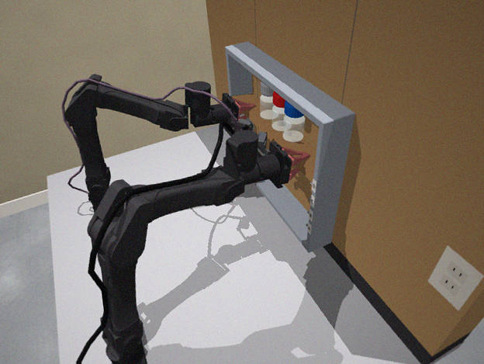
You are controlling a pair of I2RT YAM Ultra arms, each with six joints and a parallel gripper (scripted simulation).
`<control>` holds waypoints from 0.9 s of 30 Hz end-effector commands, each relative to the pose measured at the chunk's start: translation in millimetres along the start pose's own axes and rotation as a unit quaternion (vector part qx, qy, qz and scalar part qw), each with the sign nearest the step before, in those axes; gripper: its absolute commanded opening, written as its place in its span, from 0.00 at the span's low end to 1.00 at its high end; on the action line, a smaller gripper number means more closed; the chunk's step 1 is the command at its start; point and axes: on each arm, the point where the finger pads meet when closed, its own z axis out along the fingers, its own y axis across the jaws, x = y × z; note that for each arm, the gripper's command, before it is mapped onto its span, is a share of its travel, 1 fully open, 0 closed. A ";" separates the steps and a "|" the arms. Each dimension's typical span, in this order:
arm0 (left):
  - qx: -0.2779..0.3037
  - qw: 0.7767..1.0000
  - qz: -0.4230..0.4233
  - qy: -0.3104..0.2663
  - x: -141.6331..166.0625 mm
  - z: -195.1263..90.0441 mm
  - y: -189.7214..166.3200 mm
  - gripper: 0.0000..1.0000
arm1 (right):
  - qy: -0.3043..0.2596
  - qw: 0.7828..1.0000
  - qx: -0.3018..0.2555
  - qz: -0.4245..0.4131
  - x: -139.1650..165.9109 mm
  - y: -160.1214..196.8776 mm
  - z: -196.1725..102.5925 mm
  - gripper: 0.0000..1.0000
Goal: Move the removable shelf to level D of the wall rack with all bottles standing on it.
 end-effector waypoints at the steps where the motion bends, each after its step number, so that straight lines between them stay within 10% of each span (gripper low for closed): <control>1: -0.070 0.998 -0.002 -0.001 2.5 1.4 23.3 0.00 | 0.002 0.998 0.068 0.006 3.5 -23.2 0.7 0.00; 27: -0.070 0.998 -0.002 -0.001 2.4 4.7 0.0 0.00 | 0.002 0.998 0.068 0.006 3.2 0.1 3.9 0.00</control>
